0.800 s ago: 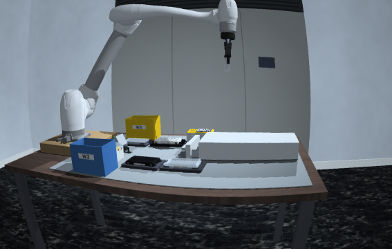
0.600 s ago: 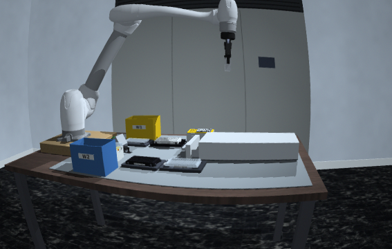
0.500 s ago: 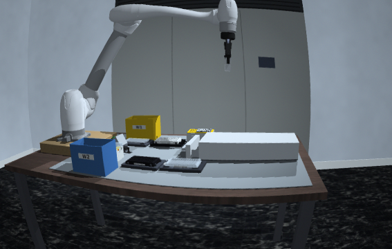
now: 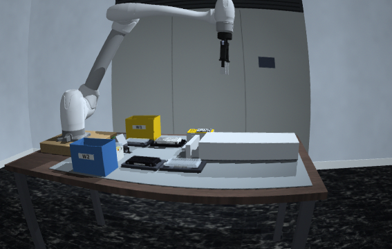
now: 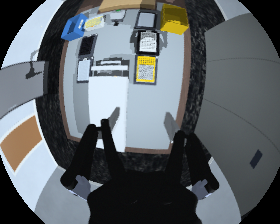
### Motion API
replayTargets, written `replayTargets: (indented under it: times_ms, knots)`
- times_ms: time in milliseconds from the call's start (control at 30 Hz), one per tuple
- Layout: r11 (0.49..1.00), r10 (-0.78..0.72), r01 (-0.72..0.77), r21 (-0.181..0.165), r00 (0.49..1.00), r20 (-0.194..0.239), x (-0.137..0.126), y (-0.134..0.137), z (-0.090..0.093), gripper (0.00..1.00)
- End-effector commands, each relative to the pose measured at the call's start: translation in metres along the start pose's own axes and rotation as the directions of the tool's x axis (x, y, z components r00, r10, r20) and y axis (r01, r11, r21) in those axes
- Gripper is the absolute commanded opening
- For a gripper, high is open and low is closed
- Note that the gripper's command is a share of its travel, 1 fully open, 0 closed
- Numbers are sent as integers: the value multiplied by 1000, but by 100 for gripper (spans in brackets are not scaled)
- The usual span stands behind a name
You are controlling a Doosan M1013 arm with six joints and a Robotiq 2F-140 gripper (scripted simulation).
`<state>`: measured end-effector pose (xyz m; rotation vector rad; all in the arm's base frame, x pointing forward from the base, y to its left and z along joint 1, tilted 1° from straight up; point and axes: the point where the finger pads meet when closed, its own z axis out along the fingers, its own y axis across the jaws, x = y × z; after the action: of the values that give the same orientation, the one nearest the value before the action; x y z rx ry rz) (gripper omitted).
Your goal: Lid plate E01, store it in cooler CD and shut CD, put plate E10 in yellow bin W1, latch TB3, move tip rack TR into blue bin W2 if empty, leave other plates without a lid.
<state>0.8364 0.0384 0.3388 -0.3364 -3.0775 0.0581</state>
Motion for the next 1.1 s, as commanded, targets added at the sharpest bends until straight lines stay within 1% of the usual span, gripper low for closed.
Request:
replayTargets:
  times_ms: [0, 100, 233, 300, 433, 600, 800, 867, 1067]
  knots:
    - [993, 118, -118, -2, 993, 4, 10, -12, 2, 0]
    - [976, 216, -216, -4, 976, 5, 18, -20, 5, 0]
    - [939, 344, -344, -7, 939, 6, 29, -31, 8, 0]
    - [939, 344, -344, -7, 939, 6, 29, -31, 8, 0]
    - [885, 466, -466, -10, 885, 6, 43, -45, 12, 0]
    - [795, 606, -606, -15, 795, 5, 56, -56, 16, 0]
    - [659, 752, -752, -19, 659, 2, 76, -72, 24, 0]
    - [659, 752, -752, -19, 659, 2, 76, -72, 24, 0]
    - [497, 868, -868, -24, 497, -2, 96, -88, 31, 0]
